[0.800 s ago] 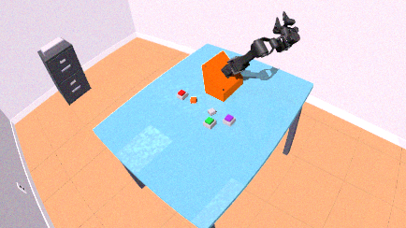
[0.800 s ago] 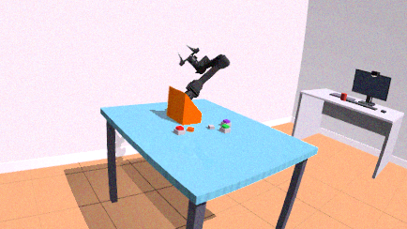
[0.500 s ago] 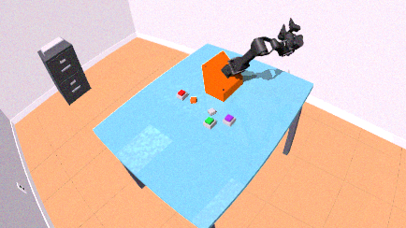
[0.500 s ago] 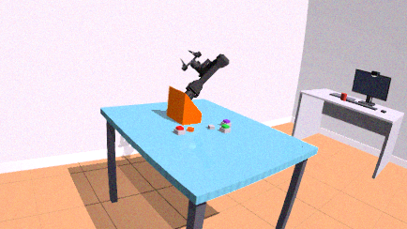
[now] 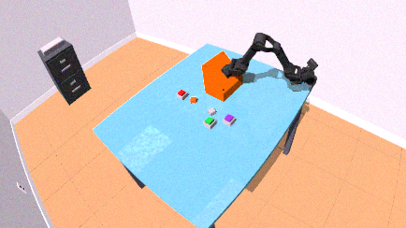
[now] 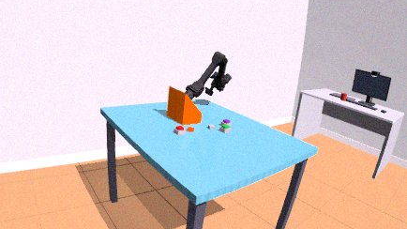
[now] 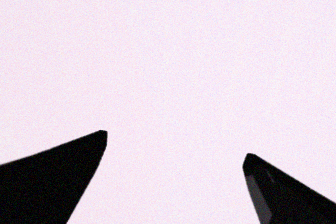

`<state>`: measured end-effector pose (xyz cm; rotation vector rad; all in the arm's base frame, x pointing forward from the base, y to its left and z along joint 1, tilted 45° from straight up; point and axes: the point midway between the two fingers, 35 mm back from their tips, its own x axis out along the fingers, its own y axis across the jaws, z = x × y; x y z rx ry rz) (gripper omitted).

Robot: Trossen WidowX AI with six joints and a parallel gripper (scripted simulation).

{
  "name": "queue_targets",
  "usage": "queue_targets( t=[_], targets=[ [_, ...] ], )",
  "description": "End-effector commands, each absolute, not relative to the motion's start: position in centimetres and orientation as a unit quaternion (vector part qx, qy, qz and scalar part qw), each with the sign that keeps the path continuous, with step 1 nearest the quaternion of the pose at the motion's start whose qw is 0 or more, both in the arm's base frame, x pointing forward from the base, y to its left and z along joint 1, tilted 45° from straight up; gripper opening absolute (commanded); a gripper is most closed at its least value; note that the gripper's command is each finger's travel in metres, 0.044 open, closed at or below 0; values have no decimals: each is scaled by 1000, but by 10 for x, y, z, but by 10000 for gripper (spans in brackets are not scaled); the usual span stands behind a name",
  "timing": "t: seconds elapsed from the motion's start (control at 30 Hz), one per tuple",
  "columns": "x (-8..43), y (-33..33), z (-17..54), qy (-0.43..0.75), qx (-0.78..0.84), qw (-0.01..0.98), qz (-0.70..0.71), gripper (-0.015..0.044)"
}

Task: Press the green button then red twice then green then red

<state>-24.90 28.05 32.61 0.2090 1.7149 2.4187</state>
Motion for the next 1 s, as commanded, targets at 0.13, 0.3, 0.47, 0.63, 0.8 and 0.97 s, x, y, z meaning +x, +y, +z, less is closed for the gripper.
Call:
queue_targets(
  t=[0.13, 0.3, 0.47, 0.63, 0.8, 0.97],
  targets=[
    [-118, 368, 324, 522, 164, 304, 780, 400],
    [-16, 390, 321, 482, 208, 441, 728, 400],
    [88, 384, 313, 445, 234, 566, 654, 400],
    [173, 356, 286, 438, 228, 655, 572, 400],
    [232, 315, 242, 467, 203, 702, 498, 400],
    [277, 262, 203, 503, 188, 726, 429, 400]
  ],
)
